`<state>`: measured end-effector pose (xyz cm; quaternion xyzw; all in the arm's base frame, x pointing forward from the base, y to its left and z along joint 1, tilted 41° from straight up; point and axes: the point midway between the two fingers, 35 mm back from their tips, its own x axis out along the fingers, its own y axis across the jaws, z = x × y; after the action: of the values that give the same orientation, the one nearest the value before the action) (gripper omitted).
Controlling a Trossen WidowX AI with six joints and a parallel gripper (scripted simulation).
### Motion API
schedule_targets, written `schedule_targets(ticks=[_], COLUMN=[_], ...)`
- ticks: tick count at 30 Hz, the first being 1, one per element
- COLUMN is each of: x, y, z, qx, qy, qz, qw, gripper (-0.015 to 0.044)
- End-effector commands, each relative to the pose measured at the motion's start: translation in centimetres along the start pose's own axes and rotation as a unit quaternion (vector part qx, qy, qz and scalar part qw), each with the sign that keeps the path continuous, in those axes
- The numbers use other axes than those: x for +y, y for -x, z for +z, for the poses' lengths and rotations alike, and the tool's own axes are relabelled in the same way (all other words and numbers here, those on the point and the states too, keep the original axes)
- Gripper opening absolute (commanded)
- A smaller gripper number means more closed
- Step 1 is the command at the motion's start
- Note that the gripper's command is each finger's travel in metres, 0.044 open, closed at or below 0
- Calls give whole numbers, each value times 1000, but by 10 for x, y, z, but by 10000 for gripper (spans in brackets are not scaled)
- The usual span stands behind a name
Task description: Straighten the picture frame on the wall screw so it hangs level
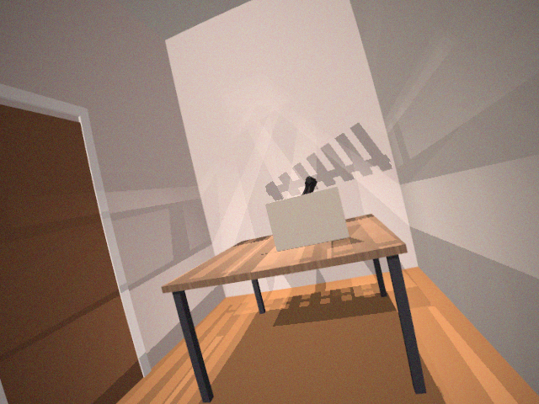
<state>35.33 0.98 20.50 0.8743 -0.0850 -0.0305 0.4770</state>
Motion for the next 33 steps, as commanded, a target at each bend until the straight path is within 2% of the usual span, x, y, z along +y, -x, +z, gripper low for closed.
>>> schedule_targets(ticks=[1, 16, 33], x=[3, 3, 3], y=[-8, -31, -31], z=[-3, -2, -2], qx=[3, 3, 3], qy=[-3, -3, -3], qz=[4, 4, 4], qw=[1000, 1000, 1000], gripper=[260, 260, 260])
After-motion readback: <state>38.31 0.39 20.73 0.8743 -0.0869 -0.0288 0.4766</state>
